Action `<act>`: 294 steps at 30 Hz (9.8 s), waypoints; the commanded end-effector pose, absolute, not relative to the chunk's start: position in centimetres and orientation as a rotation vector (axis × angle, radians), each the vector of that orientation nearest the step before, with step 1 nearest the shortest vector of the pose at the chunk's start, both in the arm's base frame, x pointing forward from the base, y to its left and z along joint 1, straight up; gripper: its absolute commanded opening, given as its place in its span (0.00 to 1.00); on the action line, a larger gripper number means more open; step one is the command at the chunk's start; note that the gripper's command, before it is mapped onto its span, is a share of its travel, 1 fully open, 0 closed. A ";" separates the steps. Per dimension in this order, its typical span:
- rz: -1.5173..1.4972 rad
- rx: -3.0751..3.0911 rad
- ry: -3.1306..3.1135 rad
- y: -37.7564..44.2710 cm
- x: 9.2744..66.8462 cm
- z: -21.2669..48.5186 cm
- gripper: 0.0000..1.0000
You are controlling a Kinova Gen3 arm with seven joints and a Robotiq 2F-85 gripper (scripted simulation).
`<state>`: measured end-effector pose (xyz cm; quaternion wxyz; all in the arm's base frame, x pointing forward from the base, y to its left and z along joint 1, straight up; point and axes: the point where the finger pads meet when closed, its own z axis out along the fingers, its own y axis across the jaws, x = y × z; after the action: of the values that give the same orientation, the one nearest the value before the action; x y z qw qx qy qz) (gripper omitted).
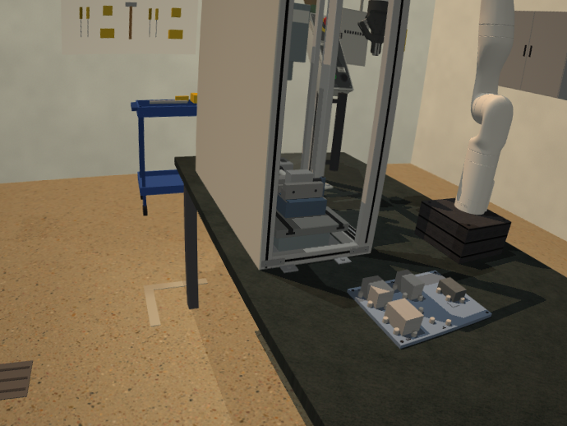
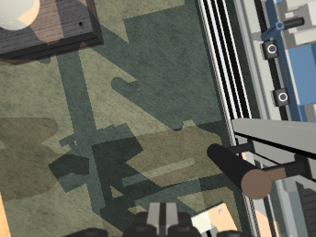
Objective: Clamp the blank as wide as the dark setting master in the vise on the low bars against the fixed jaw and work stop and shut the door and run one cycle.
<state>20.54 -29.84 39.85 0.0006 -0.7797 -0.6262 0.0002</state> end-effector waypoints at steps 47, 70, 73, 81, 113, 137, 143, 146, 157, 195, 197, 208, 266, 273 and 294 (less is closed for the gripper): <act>-0.006 -1.652 -2.670 -29.8 20.6 39.9 0.10; -0.006 -1.336 -2.842 -29.8 20.6 39.9 0.10; -0.006 -1.336 -2.842 -29.8 20.6 39.9 0.10; -0.006 -1.002 -2.977 -29.8 20.6 39.9 0.10; -0.006 -0.299 -3.128 -29.8 20.6 39.9 0.10; -0.006 0.028 -3.142 -29.8 20.6 39.9 0.10; -0.006 0.027 -3.142 -29.8 20.6 39.9 0.80; -0.006 0.027 -3.142 -29.8 20.6 39.9 0.80; -0.006 0.027 -3.142 -29.8 20.6 39.9 0.80; -0.007 0.028 -3.184 -32.5 20.6 39.9 0.80; -0.007 0.028 -3.226 -32.5 20.6 39.9 0.80; -0.008 0.029 -3.247 -32.5 20.6 39.9 0.80; -0.007 0.029 -3.247 -32.5 20.6 24.1 0.80; -0.007 0.029 -3.247 -32.5 20.6 24.1 0.80; -0.007 0.029 -3.247 -32.4 23.6 24.1 0.80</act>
<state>23.58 -32.40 24.02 -0.0521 0.0088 -0.9986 -0.0029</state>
